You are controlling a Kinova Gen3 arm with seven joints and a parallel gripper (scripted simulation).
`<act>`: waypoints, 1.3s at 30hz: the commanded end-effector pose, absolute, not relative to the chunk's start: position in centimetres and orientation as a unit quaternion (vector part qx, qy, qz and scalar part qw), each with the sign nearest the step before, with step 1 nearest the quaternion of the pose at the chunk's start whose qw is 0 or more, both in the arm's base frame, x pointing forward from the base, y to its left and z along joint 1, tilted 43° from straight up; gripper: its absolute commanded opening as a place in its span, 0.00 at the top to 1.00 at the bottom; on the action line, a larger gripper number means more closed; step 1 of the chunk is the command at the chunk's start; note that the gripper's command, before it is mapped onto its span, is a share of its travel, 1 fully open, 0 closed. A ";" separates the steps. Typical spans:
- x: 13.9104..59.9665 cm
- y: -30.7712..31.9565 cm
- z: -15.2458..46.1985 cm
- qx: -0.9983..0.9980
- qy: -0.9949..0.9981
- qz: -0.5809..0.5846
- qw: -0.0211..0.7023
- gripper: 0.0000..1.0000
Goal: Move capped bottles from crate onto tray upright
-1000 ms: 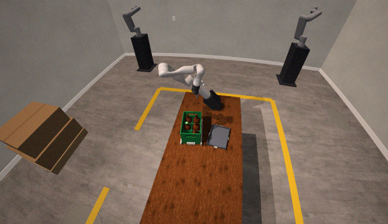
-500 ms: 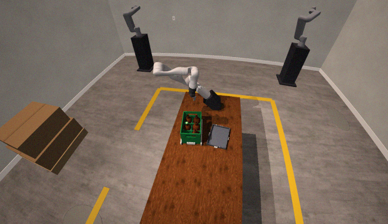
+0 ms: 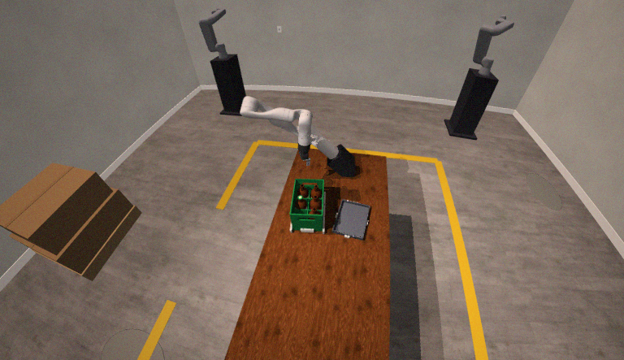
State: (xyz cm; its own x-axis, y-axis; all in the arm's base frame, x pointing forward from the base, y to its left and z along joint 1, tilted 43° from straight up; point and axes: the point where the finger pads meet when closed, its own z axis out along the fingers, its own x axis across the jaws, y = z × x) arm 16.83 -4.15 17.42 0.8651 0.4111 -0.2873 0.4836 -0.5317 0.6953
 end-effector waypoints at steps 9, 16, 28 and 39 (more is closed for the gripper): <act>19.3 -5.1 18.2 0.893 0.211 -0.019 0.398 0.00; 21.5 -5.6 18.7 0.906 0.175 0.002 0.386 0.00; 24.6 -5.4 19.1 0.916 0.143 0.023 0.374 0.00; 27.5 -5.2 19.6 0.923 0.114 0.040 0.364 0.00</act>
